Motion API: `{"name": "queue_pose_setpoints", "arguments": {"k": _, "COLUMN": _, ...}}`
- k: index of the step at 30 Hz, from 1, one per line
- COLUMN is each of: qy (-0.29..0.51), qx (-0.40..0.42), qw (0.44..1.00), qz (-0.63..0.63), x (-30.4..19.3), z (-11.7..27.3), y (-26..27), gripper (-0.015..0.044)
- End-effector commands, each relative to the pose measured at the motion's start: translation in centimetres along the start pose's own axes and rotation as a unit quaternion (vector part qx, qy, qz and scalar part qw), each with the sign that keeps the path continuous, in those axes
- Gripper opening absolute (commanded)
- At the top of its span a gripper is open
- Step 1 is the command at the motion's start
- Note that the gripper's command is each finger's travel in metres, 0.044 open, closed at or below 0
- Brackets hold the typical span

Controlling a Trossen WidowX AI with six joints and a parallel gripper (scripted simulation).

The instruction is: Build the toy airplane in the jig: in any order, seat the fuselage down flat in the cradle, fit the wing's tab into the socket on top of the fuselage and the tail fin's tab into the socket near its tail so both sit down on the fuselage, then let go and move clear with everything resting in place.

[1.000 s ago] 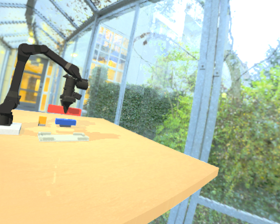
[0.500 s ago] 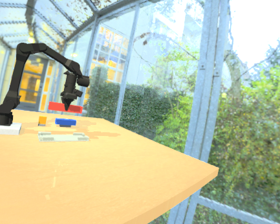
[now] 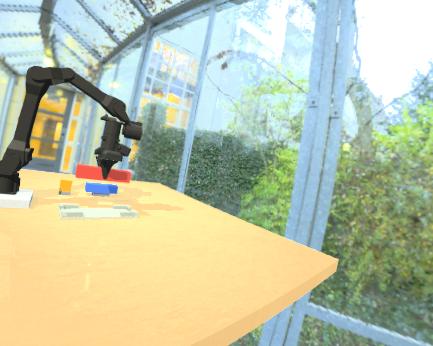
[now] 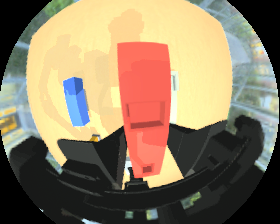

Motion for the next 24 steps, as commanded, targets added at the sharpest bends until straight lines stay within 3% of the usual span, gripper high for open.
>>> {"name": "queue_pose_setpoints", "arguments": {"k": 1, "qy": 0.002, "qx": -0.002, "qw": 1.000, "qz": -0.001, "x": -0.4, "z": -0.5, "y": -1.0, "gripper": 0.0000}}
{"name": "queue_pose_setpoints", "arguments": {"k": 24, "qy": 0.002, "qx": -0.004, "qw": 1.000, "qz": 0.019, "x": -3.2, "z": -3.8, "y": -7.1, "gripper": 0.0000}}
Point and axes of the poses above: the point midway between the two fingers, 35 mm back from their tips, its own z axis back along the fingers, its own y axis across the jaws, x = y × z, the point moved 4 cm from there along z, back along the fingers, and after that the axes turned 14 degrees about z, right-handed, at the moved point
